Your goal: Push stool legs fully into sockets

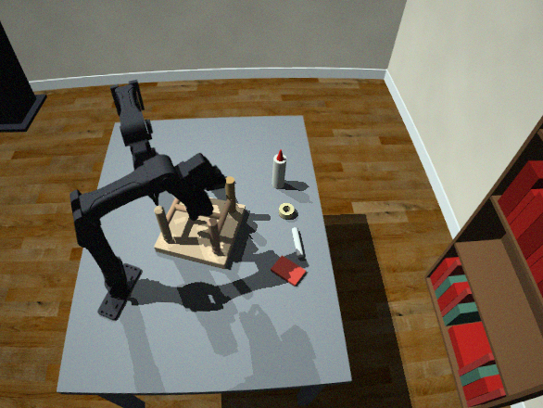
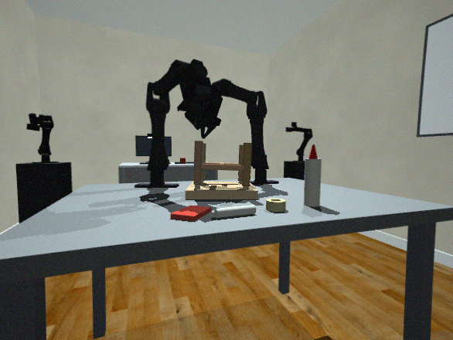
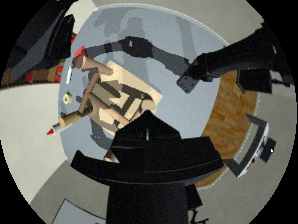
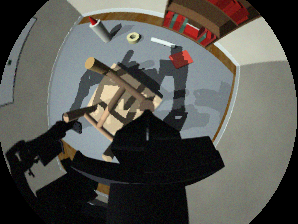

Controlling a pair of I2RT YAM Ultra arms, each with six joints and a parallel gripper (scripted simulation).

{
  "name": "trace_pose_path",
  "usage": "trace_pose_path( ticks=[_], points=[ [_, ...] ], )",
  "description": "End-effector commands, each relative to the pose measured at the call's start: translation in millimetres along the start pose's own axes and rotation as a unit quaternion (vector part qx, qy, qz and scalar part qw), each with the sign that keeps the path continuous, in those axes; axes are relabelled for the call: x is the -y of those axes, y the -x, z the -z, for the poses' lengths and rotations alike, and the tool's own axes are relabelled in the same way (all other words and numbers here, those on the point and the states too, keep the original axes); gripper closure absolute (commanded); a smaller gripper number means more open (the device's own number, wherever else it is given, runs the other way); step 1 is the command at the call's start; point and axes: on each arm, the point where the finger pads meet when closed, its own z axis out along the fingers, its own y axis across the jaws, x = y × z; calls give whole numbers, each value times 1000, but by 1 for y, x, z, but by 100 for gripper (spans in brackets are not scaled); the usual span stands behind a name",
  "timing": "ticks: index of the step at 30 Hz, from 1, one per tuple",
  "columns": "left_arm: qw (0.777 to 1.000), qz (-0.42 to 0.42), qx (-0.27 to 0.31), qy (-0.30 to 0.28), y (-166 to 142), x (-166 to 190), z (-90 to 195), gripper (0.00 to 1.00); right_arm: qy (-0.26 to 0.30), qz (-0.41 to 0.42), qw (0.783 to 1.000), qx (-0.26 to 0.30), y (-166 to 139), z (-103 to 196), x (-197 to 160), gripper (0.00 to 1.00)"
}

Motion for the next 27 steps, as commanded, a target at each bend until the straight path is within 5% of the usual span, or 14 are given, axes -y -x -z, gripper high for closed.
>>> trace_pose_path(
  ticks=[1,16,27],
  points=[
    [1000,1,25,-1,3,-2,5,100,-1,4,999,36,9,19,0,100],
    [999,-1,45,-2,9,0,5,100,-1,4,999,36,9,19,0,100],
    [999,-1,39,-2,5,0,4,100,1,5,1000,10,-7,-9,-2,100]
  ],
)
